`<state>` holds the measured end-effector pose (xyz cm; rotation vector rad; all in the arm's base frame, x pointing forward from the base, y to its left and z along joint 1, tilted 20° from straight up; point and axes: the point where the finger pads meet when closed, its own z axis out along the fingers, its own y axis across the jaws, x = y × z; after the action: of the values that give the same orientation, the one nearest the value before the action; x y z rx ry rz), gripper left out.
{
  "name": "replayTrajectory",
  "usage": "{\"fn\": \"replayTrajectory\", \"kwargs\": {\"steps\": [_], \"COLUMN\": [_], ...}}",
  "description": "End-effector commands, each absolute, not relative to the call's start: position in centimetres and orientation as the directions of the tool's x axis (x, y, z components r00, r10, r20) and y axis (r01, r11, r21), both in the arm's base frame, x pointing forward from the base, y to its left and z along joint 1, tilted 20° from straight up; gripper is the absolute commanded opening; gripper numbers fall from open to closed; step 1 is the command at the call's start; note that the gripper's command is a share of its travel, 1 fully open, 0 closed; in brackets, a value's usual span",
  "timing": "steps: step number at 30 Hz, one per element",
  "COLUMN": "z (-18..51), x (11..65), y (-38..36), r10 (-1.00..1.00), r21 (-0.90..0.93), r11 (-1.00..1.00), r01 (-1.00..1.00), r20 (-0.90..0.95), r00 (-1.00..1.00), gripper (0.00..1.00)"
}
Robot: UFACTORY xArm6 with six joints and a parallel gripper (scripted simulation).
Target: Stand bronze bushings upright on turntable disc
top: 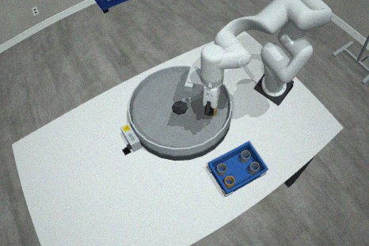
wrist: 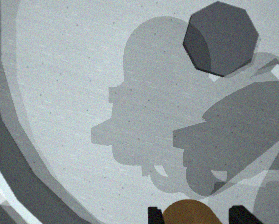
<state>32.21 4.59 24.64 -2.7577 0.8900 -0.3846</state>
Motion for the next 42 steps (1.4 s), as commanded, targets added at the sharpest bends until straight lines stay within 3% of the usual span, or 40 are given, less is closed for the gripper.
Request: {"fn": "replayTrajectory", "kwargs": {"steps": [1, 42], "z": [24.5, 21.9], "x": [32.6, 33.5], "y": [2.0, 0.8], "r10": [-0.591, -0.591], "r21": [-0.293, -0.293], "r11": [-0.795, -0.795], "r01": [-0.532, -0.532], "r20": [0.171, 0.171], "r00": [0.789, 0.789], "gripper": [0.0, 0.0]}}
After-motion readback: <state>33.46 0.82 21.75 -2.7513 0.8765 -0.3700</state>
